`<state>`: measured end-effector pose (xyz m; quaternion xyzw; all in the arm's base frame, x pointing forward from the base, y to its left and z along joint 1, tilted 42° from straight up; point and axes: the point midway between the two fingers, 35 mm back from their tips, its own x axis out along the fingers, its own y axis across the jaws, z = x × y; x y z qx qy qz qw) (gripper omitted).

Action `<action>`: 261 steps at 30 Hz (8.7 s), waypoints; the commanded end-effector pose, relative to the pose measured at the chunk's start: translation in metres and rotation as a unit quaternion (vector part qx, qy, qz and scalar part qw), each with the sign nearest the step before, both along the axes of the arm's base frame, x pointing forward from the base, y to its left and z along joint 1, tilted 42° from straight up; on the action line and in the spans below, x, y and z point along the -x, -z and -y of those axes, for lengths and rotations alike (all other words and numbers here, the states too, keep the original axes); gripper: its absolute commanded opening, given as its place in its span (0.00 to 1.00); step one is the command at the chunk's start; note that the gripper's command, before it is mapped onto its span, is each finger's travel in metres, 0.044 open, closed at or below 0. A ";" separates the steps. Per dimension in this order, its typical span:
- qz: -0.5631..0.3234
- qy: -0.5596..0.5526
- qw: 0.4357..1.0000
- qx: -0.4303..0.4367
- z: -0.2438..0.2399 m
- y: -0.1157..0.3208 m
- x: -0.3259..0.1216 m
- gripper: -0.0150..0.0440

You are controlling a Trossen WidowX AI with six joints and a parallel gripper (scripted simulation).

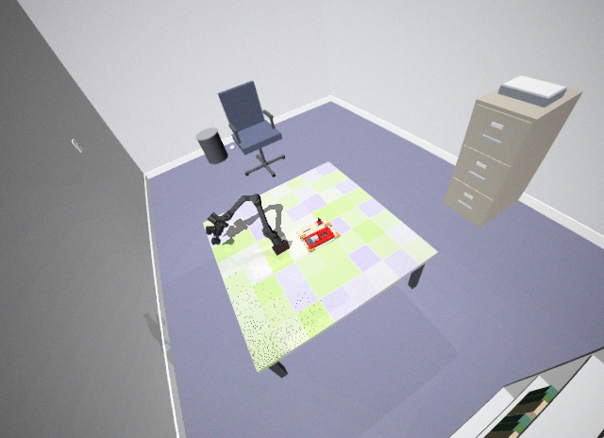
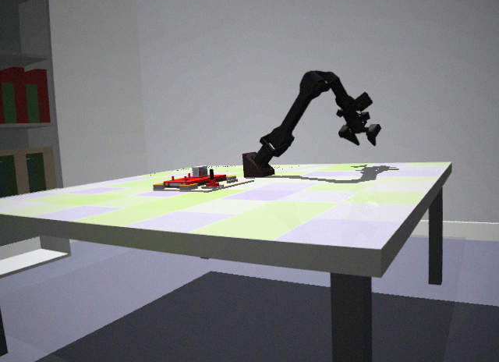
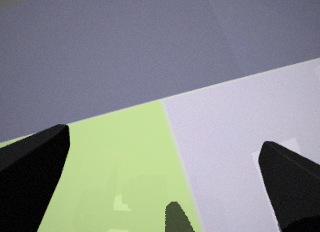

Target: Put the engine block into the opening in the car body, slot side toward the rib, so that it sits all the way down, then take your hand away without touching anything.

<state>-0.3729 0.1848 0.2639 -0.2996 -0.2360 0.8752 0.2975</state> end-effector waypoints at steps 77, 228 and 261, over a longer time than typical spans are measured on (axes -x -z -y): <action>-0.340 0.545 0.690 0.334 -0.108 -0.052 -0.058 1.00; -0.194 0.533 0.764 0.309 0.303 0.295 -0.619 1.00; -0.194 0.533 0.764 0.308 0.277 0.324 -0.618 0.73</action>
